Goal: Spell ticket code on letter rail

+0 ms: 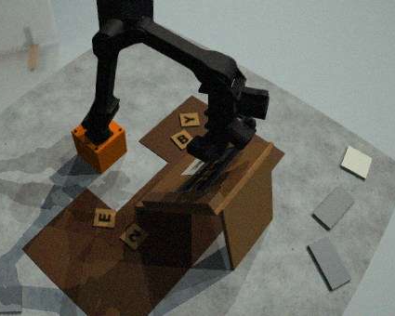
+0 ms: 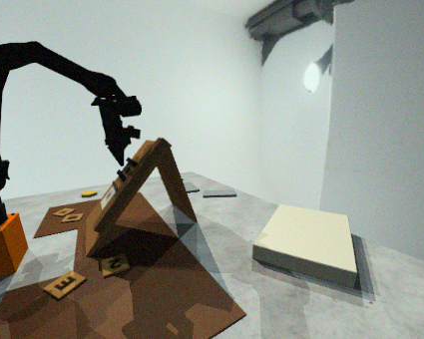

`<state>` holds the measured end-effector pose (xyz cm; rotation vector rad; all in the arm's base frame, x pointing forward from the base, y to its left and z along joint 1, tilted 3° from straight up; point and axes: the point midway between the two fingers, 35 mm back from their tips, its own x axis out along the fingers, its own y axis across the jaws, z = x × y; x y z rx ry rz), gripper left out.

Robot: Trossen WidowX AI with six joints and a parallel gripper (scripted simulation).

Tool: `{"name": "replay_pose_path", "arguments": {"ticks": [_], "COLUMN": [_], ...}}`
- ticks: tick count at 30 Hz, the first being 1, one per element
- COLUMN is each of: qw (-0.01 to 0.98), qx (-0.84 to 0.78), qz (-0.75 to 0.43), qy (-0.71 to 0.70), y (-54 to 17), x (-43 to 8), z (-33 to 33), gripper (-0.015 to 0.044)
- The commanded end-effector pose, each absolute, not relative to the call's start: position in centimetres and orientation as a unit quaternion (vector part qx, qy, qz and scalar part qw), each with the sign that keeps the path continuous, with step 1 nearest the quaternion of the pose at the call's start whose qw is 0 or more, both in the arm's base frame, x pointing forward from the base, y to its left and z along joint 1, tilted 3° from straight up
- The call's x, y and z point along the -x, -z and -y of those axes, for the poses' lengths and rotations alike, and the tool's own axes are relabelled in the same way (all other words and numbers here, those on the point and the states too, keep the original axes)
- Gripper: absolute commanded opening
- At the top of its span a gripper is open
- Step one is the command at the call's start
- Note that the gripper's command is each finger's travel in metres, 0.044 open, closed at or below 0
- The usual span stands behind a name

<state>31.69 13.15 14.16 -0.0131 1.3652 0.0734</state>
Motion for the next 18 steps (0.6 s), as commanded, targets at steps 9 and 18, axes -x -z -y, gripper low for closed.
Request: {"name": "replay_pose_path", "arguments": {"ticks": [9,18], "qw": [0.777,0.777], "qx": [0.005,0.005], "qz": [-0.629,-0.629], "qy": [-0.038,-0.038], "y": [-13.97,-13.72], "x": [-32.34,-32.7], "z": [-13.39,-13.45], "gripper": [0.0,0.0]}}
